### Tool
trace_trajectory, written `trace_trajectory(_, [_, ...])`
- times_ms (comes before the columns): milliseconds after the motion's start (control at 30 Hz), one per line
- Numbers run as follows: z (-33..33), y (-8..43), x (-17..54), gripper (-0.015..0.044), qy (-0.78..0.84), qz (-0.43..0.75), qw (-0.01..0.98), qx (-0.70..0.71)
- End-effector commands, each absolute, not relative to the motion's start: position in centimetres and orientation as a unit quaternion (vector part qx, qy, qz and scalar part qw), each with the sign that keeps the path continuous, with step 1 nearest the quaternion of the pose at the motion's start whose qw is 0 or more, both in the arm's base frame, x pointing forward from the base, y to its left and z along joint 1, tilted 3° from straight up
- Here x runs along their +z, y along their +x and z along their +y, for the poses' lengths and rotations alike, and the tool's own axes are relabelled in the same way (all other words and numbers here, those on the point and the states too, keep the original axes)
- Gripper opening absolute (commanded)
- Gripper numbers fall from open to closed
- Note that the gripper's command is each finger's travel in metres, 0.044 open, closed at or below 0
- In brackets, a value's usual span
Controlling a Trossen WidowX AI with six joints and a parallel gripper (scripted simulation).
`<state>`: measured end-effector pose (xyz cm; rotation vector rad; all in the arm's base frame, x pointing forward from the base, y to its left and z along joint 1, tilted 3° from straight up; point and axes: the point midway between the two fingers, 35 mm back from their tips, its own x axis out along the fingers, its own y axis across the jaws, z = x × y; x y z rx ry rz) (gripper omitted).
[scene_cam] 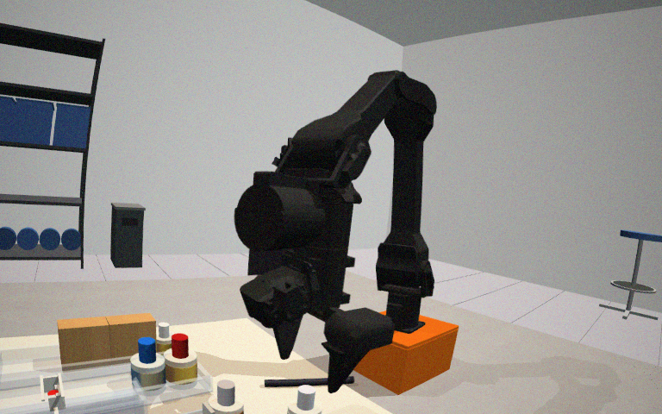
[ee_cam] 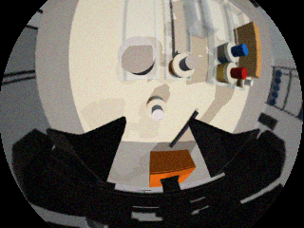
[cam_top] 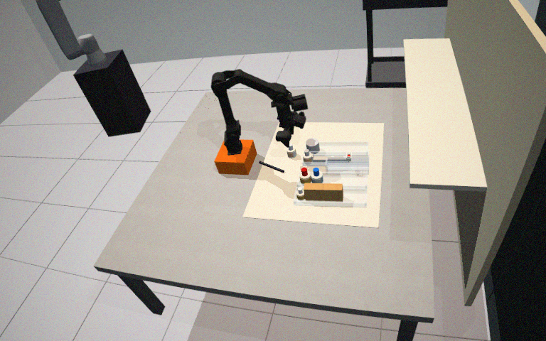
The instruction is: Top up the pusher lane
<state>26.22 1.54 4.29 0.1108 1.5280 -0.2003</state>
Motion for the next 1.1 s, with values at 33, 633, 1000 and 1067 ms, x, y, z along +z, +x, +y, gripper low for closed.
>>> trace_trajectory(33, [1.4, 25.8, 3.0, 0.0440, 0.052, 0.695, 0.711, -0.091])
trace_trajectory(633, [1.2, 26.0, -0.2, 0.0440, 0.051, 0.695, 0.711, -0.091])
trace_trajectory(1000, [1.1, 25.9, -2.0, 0.0440, 0.051, 0.696, 0.711, -0.091])
trace_trajectory(1067, [1.0, 25.9, -2.2, 0.0440, 0.051, 0.696, 0.711, -0.091])
